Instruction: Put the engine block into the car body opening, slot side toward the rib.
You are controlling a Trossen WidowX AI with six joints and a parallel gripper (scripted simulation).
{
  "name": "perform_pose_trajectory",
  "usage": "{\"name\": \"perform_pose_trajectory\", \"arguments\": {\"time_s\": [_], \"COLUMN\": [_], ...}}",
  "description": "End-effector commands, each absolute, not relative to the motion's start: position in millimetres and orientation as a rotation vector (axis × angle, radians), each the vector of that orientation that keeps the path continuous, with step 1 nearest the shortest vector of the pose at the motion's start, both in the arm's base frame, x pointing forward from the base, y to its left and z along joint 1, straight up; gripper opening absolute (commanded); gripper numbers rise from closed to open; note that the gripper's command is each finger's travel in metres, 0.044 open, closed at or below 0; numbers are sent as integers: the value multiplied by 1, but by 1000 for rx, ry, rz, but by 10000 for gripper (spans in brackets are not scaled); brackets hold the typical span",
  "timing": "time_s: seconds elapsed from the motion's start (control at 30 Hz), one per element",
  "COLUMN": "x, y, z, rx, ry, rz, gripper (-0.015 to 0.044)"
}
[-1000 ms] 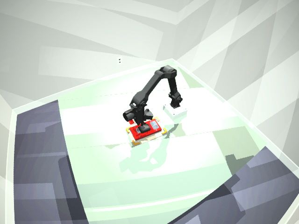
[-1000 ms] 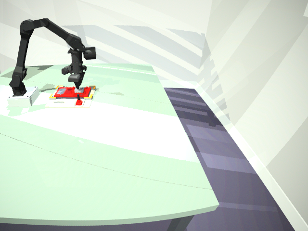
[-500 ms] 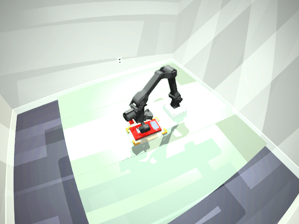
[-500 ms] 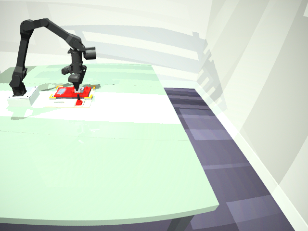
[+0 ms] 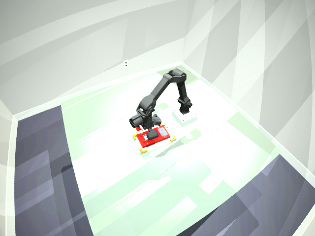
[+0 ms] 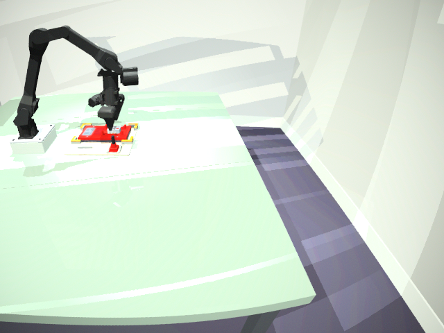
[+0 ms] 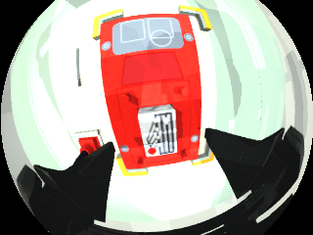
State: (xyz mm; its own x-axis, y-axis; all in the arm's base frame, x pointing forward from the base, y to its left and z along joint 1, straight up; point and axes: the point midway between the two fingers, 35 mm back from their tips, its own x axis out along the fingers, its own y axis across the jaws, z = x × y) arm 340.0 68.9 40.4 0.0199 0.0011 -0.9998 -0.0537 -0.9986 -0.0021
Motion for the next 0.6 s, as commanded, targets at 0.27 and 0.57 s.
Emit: {"name": "perform_pose_trajectory", "arguments": {"time_s": [0.27, 0.57], "x": [341, 341], "y": [69, 69], "z": [43, 43], "rx": [-2225, -2225], "ry": [51, 51], "rz": [2164, 2164], "gripper": [204, 0]}}
